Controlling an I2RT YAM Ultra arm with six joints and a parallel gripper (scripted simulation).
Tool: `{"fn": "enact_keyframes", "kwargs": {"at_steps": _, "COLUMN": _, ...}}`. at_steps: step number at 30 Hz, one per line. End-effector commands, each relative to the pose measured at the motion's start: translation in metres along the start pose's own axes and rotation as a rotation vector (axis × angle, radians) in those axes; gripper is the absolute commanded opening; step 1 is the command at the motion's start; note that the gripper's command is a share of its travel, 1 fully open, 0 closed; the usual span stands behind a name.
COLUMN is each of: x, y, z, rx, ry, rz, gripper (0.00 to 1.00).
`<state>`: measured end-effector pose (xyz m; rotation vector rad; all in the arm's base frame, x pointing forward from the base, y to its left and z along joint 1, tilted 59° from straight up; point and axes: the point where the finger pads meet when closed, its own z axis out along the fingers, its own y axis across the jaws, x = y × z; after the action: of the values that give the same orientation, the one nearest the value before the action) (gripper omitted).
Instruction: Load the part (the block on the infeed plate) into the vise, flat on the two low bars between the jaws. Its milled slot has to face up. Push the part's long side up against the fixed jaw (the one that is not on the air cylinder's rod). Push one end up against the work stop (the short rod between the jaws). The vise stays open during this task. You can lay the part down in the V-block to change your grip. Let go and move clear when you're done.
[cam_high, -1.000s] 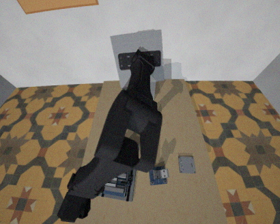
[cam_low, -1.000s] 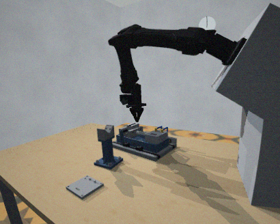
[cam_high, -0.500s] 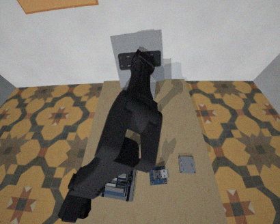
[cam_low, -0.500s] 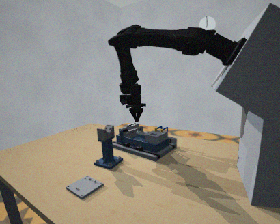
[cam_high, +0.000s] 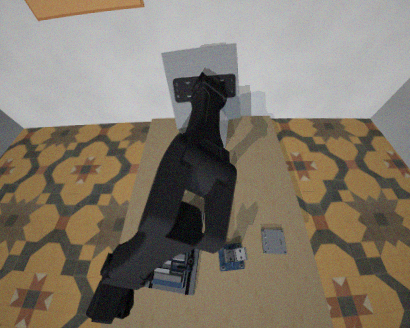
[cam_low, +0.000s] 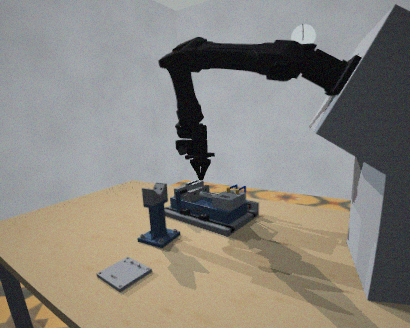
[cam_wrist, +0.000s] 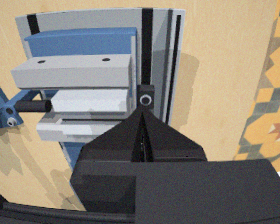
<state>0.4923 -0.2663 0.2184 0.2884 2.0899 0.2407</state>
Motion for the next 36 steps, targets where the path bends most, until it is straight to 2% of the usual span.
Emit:
{"fn": "enact_keyframes", "kwargs": {"at_steps": 1, "x": 0.014, "y": -0.005, "z": 0.007, "rx": 0.004, "ry": 0.025, "rz": 0.028, "gripper": 0.00}}
{"fn": "enact_keyframes", "kwargs": {"at_steps": 11, "x": 0.009, "y": -0.007, "z": 0.006, "rx": 0.008, "ry": 0.016, "rz": 0.025, "gripper": 0.00}}
{"fn": "enact_keyframes", "kwargs": {"at_steps": 13, "x": 0.003, "y": -0.003, "z": 0.001, "rx": 0.008, "ry": 0.003, "rz": 0.015, "gripper": 0.00}}
{"fn": "enact_keyframes", "kwargs": {"at_steps": 36, "x": 0.003, "y": -0.003, "z": 0.001, "rx": 0.007, "ry": 0.004, "rz": 0.016, "gripper": 0.00}}
